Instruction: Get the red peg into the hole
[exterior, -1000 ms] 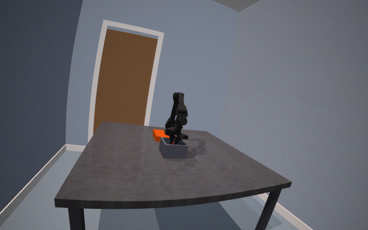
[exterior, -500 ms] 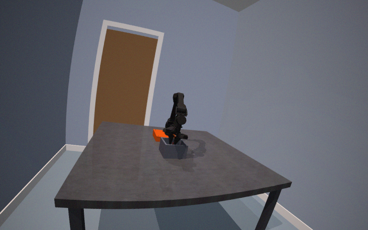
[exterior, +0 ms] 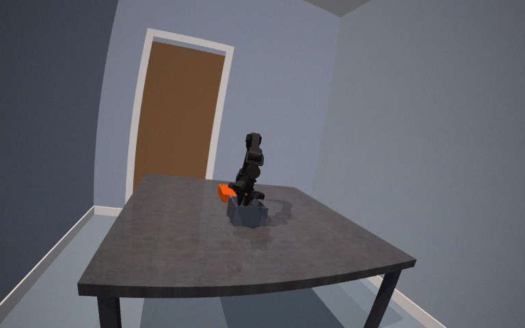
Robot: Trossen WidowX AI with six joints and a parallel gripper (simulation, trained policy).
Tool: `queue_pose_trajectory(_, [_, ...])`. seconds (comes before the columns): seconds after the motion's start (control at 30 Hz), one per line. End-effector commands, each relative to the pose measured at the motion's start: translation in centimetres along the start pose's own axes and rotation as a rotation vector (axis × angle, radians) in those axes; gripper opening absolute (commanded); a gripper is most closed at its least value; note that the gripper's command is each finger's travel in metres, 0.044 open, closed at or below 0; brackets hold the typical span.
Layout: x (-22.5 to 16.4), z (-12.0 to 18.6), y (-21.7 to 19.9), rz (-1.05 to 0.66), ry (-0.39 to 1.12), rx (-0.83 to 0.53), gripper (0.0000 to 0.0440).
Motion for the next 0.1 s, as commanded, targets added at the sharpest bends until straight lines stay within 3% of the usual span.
queue_pose_trajectory(0.0, [1.52,0.08,0.1,-0.009,-0.016,0.005,0.0128])
queue_pose_trajectory(0.07, [1.92,-0.04,-0.08,-0.011,-0.012,-0.004,0.0127])
Point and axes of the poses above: the point midway between the two fingers, 35 mm back from their tips, its own z axis back along the fingers, its own y axis across the jaws, x = y × z, the point moved 6 cm from there along z, back along the fingers, and after that the axes turned 10 degrees about -z, right-handed, at the moved point
